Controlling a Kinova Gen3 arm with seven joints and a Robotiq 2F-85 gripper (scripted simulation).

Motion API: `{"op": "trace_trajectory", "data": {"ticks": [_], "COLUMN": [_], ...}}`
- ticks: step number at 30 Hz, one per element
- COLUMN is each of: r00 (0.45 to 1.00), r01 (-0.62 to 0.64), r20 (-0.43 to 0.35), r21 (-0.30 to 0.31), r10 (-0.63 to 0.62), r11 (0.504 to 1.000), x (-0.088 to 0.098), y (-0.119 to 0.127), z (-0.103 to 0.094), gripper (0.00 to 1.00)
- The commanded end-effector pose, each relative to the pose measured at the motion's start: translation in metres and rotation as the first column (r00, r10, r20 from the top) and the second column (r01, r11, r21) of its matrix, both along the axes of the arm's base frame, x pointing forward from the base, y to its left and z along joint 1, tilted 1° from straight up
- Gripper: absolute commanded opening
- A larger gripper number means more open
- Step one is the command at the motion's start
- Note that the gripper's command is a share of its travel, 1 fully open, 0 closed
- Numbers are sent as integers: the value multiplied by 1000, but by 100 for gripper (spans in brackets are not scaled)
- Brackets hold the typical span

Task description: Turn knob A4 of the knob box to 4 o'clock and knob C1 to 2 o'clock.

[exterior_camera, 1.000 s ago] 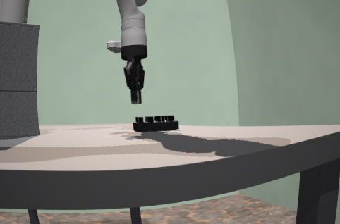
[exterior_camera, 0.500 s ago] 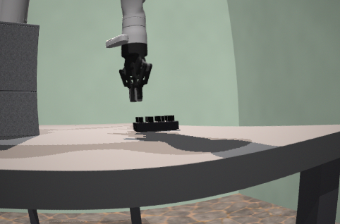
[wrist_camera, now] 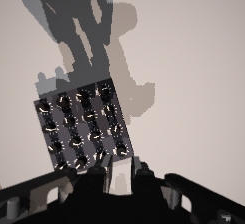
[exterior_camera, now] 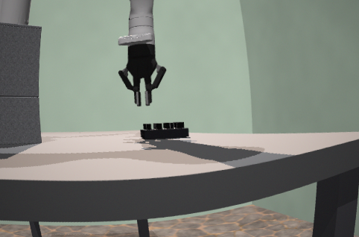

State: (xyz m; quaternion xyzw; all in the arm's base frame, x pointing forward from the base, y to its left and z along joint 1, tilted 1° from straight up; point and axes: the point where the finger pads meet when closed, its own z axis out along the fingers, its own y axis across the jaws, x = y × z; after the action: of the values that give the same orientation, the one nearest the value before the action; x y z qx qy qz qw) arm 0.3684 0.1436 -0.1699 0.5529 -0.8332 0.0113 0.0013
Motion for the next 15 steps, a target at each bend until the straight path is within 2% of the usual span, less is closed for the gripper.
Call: {"op": "trace_trajectory", "data": {"ticks": [1, 8, 15], "r00": [997, 972, 960], "r01": [-71, -234, -279], "r20": [2, 0, -1], "r21": [2, -1, -2], "r10": [71, 234, 279], "r11": [997, 972, 960], "x": [1, 2, 2], "y": [0, 0, 0], "z": [2, 3, 3], "gripper": [19, 19, 19]}}
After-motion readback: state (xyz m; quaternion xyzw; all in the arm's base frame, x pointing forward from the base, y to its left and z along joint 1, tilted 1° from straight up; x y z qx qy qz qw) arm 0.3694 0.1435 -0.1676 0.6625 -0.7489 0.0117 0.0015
